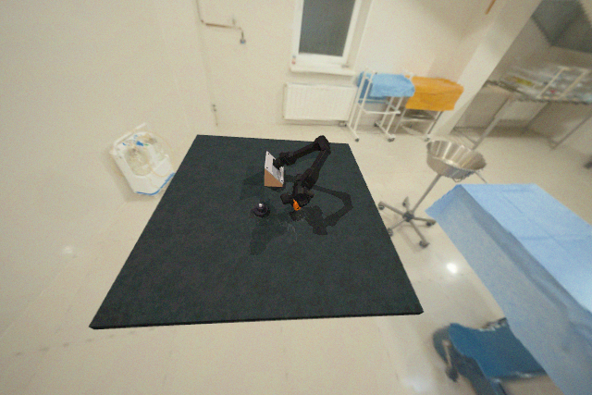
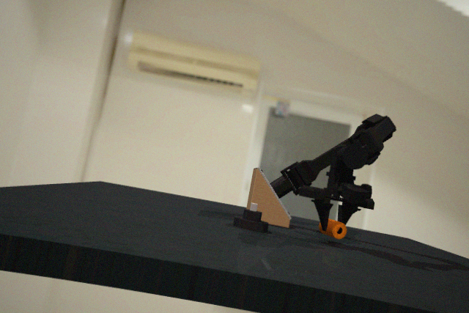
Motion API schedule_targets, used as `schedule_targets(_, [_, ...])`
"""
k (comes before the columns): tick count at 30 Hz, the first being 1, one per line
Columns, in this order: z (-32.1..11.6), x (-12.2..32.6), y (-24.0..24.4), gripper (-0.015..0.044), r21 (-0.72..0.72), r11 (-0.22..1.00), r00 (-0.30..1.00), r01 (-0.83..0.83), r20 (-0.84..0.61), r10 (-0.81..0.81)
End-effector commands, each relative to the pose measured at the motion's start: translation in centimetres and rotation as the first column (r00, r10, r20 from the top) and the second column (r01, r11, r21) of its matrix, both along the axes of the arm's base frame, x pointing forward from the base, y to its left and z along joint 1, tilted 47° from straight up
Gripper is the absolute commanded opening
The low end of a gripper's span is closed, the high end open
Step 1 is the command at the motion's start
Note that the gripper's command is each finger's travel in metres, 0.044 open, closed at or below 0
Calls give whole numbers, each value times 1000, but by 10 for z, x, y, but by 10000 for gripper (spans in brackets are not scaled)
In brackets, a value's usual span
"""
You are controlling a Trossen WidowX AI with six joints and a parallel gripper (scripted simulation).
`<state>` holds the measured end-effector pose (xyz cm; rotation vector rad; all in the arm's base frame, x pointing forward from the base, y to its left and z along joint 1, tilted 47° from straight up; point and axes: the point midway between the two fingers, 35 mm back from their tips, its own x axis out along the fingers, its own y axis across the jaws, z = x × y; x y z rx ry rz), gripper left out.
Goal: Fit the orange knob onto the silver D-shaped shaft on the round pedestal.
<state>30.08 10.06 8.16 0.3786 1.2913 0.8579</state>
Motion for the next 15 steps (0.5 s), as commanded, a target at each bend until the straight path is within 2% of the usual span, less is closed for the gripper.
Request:
schedule_targets(1, [1,0,0,179,2,996,991,92,-99,-91])
schedule_targets(7, [1,0,0,179,-15,974,943,227,-246,-224])
schedule_targets(15, [1,0,0,179,-22,966,927,257,-278,-253])
